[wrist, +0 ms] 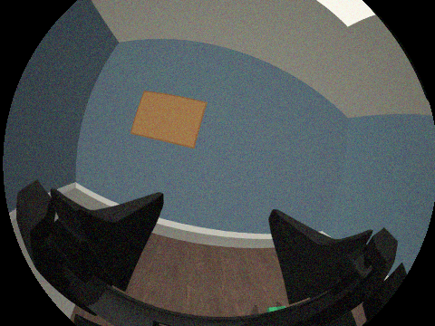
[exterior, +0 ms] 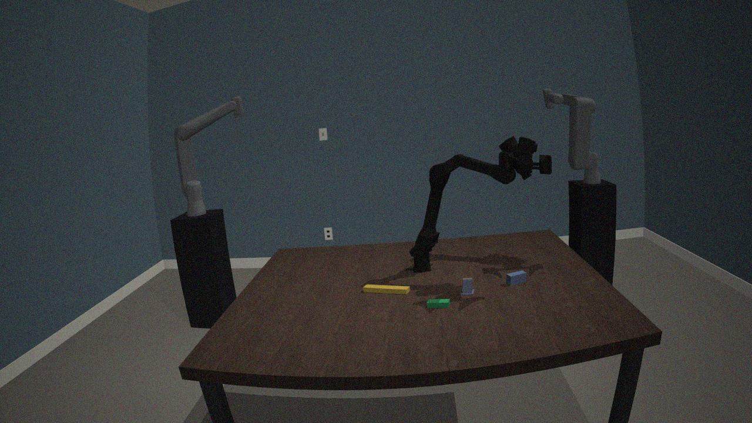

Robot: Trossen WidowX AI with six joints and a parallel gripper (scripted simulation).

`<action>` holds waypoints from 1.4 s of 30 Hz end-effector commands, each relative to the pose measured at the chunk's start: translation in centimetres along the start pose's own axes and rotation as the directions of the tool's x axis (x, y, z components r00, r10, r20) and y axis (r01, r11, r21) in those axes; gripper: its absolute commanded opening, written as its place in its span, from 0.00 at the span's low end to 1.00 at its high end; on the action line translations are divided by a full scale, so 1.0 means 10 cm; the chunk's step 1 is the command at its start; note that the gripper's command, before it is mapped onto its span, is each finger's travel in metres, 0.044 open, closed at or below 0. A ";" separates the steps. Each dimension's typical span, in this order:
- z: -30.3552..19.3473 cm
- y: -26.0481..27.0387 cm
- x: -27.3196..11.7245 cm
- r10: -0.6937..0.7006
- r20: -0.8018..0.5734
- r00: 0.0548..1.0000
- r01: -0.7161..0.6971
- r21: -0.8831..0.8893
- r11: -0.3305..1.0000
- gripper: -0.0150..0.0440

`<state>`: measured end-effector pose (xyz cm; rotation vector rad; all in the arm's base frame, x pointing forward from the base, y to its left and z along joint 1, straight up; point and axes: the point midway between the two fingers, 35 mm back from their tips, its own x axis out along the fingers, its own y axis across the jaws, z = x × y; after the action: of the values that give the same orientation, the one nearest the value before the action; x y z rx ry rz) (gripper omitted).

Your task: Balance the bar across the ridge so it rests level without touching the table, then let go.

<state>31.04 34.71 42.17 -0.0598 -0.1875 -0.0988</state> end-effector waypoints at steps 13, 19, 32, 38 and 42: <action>-0.31 -0.33 0.56 -0.016 -0.038 0.999 0.002 -0.340 0.940 0.79; -0.51 -0.52 0.80 -0.013 -0.080 0.997 -0.028 -0.497 0.867 0.79; -1.04 -1.08 1.23 -0.037 -0.226 0.974 -0.148 -0.744 0.651 0.79; -1.32 -1.39 1.36 -0.059 -0.314 0.948 -0.234 -0.809 0.539 0.79; -1.50 -1.62 1.41 -0.078 -0.377 0.923 -0.300 -0.831 0.469 0.79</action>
<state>45.60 18.47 32.10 -1.0533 0.2179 -0.0840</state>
